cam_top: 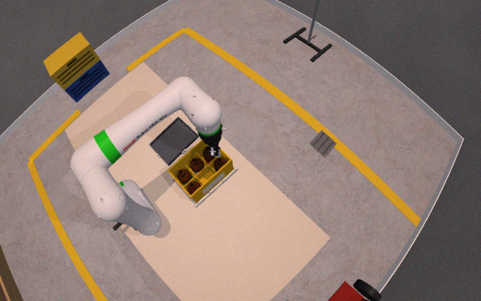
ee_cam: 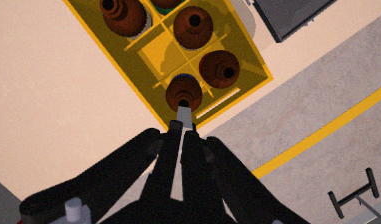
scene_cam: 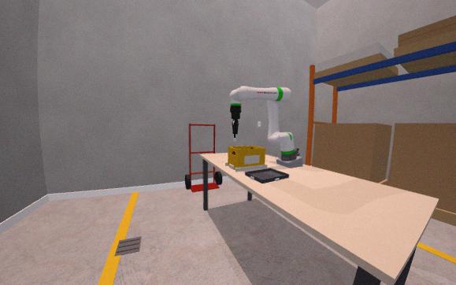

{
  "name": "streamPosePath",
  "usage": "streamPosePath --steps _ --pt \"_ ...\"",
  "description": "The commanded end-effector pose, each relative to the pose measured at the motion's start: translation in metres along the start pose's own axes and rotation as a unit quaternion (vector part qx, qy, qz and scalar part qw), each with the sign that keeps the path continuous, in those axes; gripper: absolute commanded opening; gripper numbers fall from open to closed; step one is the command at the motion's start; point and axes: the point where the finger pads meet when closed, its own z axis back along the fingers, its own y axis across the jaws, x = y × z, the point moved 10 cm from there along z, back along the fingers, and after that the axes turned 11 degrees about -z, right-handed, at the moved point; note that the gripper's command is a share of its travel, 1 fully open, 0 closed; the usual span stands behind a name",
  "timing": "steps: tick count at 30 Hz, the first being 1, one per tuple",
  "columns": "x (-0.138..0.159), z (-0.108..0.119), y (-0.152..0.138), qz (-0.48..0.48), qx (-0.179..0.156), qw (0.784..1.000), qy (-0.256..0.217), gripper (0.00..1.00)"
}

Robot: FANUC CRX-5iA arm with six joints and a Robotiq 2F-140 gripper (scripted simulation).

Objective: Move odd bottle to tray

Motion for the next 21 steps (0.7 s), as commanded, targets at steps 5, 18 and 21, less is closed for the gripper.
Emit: streamPosePath --steps 5,18,21 --pt "0.000 0.001 0.000 0.000 0.000 1.000 -0.001 0.10" --pt "-0.072 0.001 0.047 0.000 0.001 1.000 -0.001 0.10" --pt "-0.072 0.001 0.047 0.000 0.001 1.000 -0.001 0.10"
